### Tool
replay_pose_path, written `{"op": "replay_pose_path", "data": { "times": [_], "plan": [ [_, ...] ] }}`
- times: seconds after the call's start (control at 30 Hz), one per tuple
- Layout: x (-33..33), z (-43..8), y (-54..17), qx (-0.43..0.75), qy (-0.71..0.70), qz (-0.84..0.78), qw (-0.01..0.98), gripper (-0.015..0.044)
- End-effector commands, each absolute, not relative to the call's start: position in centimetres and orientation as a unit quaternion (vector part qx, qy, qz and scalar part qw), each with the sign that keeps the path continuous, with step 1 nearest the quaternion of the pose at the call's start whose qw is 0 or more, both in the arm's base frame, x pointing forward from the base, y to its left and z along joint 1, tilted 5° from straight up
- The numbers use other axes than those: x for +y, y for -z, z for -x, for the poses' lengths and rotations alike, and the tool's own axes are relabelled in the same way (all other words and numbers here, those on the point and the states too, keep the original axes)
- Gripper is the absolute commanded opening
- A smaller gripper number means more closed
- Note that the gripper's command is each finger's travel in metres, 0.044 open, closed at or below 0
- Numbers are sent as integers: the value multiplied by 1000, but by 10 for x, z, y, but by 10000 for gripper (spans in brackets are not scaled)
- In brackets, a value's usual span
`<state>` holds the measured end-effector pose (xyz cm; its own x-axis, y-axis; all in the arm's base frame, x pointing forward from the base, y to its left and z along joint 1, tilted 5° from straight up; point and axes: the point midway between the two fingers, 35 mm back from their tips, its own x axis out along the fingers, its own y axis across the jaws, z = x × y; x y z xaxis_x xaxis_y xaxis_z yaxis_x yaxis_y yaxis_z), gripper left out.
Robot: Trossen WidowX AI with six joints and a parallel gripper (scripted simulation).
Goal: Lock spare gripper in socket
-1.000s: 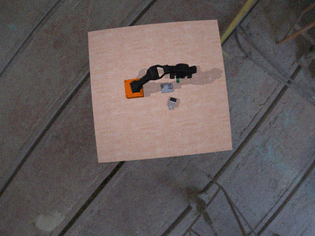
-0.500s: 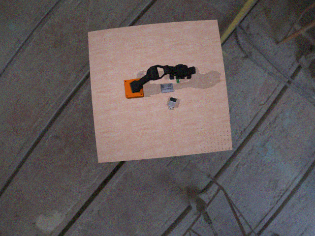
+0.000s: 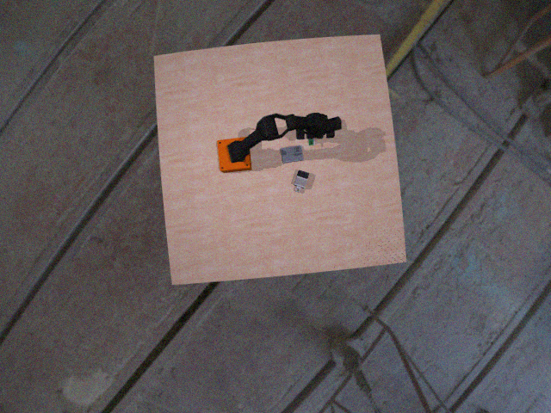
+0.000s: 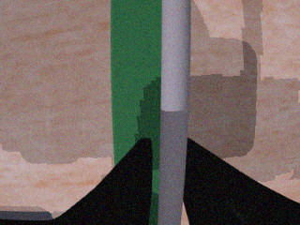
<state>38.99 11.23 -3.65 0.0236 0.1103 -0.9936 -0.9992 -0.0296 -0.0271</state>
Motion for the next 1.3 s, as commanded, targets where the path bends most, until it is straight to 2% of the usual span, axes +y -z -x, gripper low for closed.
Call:
{"op": "replay_pose_path", "data": {
  "times": [0.0, 0.4, 1.27],
  "plan": [
    [112, -390, 38, 459, -528, 485, 524, 131],
    [113, -388, 23, 461, -530, 484, 522, 440],
    [113, -376, -42, 472, -539, 477, 508, 440]
  ]
}}
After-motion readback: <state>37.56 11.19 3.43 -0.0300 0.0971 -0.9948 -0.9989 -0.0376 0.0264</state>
